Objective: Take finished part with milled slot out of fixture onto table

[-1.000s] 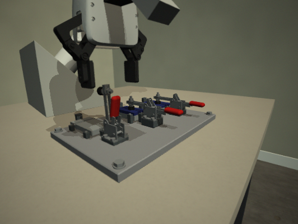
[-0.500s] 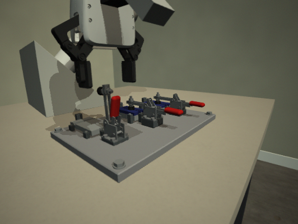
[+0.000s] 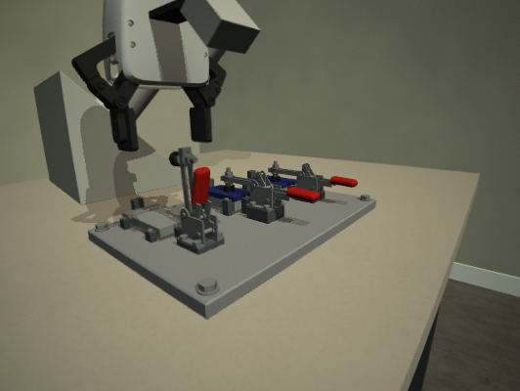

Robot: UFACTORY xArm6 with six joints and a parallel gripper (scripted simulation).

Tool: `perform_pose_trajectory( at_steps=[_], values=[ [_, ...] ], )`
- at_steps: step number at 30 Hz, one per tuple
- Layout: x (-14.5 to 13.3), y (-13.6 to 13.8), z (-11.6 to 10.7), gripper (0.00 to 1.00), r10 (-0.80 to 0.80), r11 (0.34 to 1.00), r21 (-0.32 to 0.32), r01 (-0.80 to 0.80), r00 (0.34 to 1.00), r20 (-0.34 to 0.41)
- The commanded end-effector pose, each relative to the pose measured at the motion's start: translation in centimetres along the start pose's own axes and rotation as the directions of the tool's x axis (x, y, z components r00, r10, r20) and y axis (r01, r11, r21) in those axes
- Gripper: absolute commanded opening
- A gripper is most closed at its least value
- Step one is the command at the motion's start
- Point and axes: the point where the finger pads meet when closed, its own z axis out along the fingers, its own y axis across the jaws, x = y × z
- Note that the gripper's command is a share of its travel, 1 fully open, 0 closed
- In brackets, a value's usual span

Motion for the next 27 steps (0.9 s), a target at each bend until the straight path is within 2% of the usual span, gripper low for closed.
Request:
perform_pose_trajectory(
  at_steps=[1,12,27],
  values=[
    [-0.5,0.0,-0.2,1.00,-0.002,1.000,-0.003,0.002,1.000,-0.004],
    [-3.4,0.0,-0.2,1.00,-0.002,1.000,-0.003,0.002,1.000,-0.004],
    [-3.8,0.0,0.0,1.00,-0.002,1.000,-0.003,0.002,1.000,-0.004]
  ],
)
